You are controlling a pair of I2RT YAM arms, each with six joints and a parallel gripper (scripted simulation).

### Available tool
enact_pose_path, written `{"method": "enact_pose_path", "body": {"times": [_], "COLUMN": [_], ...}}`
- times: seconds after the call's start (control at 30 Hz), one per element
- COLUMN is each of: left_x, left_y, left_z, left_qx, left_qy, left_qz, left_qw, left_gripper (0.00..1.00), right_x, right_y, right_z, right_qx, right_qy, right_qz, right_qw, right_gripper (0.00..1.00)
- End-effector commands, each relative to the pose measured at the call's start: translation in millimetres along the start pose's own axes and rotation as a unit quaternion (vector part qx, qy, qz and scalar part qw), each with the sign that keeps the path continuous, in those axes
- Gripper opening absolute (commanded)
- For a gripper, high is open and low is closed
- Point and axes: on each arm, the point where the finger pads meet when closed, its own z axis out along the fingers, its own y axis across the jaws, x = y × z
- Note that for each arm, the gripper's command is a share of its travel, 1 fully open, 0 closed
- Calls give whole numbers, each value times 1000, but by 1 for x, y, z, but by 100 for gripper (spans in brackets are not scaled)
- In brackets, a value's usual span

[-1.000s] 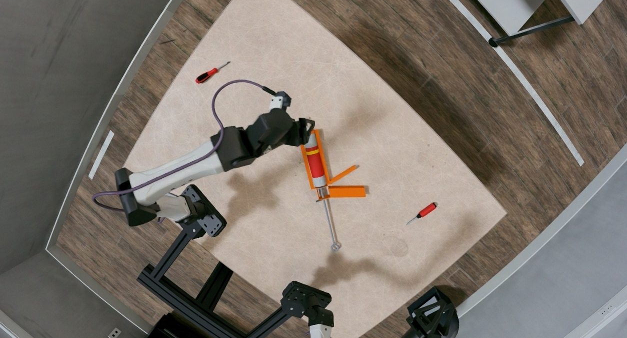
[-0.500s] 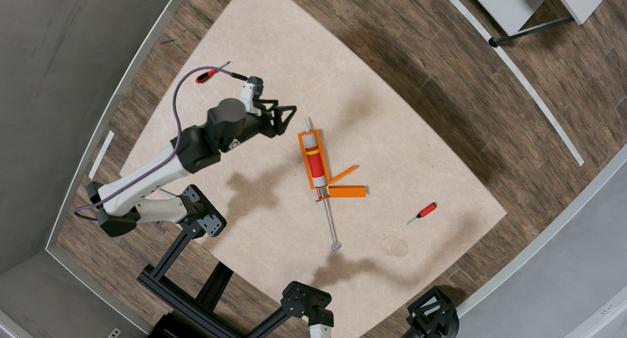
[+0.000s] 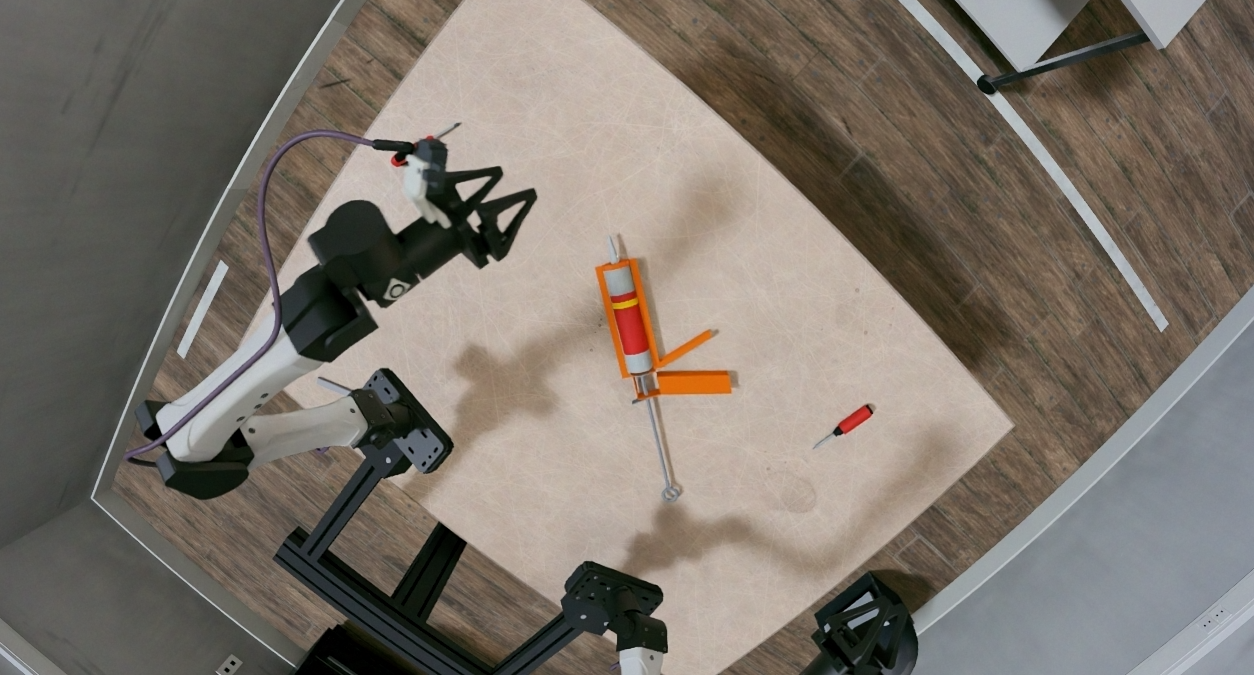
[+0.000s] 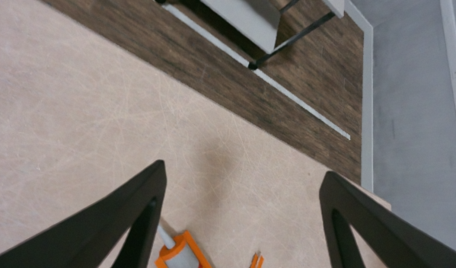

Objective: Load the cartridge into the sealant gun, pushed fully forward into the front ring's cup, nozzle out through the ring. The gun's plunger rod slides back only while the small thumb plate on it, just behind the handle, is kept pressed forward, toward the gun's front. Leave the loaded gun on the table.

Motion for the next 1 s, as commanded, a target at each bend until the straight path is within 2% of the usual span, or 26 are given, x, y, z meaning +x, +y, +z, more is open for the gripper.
{"method": "enact_pose_path", "body": {"times": [0.0,0.17,0.23,0.33,0.57,0.7,0.83,0.97], "left_x": [-31,-54,-54,-65,-89,-87,-81,-94], "left_y": [-3,1,1,5,11,15,15,10], "left_z": [-24,-52,-52,-68,-110,-113,-107,-115], "left_qx": [29,34,34,33,24,19,21,20], "left_qy": [-63,-115,-115,-142,-212,-213,-199,-210], "left_qz": [45,87,87,111,171,176,166,152], "left_qw": [997,989,989,983,962,961,966,966], "left_gripper": [72,72,72,72,72,72,72,72], "right_x": [-24,-21,-21,-19,-8,2,-6,4], "right_y": [-2,-4,-4,-5,-1,-1,1,-1], "right_z": [-4,-2,-2,0,0,1,-1,2], "right_qx": [3,6,6,8,1,1,-1,1], "right_qy": [-30,-26,-26,-23,-13,-3,-9,3], "right_qz": [2,2,2,3,3,3,2,3], "right_qw": [1000,1000,1000,1000,1000,1000,1000,1000], "right_gripper": [51,51,51,51,51,51,51,51]}}
